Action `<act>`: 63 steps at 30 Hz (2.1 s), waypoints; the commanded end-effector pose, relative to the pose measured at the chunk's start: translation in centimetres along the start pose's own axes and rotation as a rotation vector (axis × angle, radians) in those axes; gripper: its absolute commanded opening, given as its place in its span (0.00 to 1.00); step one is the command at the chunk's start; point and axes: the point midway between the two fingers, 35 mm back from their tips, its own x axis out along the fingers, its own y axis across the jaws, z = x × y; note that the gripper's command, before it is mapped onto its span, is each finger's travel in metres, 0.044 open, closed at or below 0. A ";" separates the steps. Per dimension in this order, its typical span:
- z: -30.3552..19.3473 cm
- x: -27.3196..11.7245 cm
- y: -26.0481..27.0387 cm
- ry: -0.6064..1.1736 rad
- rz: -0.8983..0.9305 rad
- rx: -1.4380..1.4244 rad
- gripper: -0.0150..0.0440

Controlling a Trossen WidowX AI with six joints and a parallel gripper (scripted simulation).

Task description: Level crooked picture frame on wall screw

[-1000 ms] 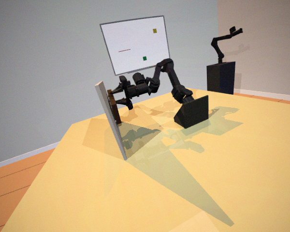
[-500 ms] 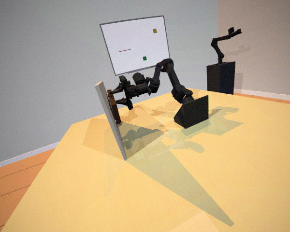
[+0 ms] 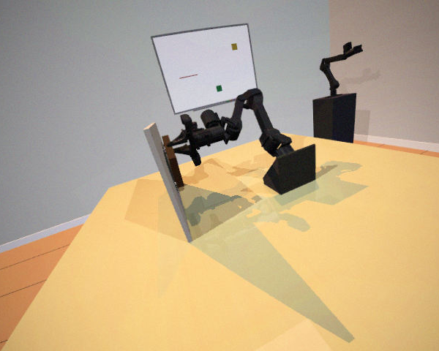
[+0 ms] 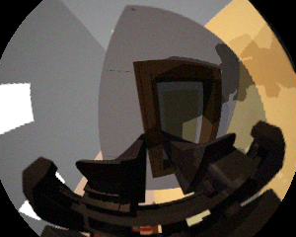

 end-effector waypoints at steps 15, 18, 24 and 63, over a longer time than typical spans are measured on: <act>0.0 0.0 0.1 0.001 0.004 0.004 0.25; 0.0 0.0 0.2 0.001 0.004 0.005 0.25; 0.0 0.0 0.4 0.001 0.004 0.005 0.25; 0.1 0.0 0.7 0.001 0.004 0.005 0.25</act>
